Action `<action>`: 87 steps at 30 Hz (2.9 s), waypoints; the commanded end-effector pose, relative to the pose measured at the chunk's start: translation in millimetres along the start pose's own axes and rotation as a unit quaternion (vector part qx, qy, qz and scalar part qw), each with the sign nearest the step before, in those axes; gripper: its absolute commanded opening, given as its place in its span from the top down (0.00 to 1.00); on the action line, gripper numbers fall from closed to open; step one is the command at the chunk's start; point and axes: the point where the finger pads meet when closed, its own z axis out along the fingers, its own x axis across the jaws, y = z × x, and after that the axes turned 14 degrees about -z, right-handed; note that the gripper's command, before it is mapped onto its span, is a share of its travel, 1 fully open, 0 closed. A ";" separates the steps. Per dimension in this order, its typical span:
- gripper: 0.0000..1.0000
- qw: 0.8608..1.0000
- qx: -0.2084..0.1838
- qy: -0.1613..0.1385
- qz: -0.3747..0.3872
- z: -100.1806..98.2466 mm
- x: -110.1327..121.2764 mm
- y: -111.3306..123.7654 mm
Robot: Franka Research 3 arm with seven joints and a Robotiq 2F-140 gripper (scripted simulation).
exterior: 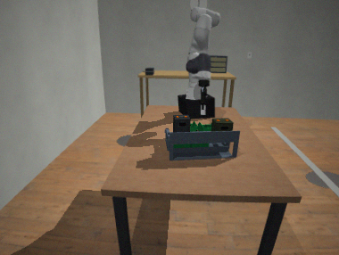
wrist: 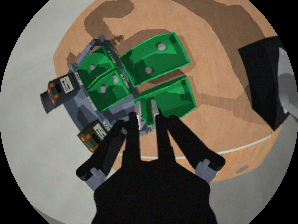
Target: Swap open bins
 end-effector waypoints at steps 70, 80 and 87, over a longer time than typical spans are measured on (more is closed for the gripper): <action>0.85 0.843 0.093 0.123 0.515 50.9 17.0 -9.9; 0.85 0.820 0.096 0.146 0.545 50.6 17.8 -9.9; 0.85 0.820 0.096 0.146 0.545 48.9 22.4 -9.9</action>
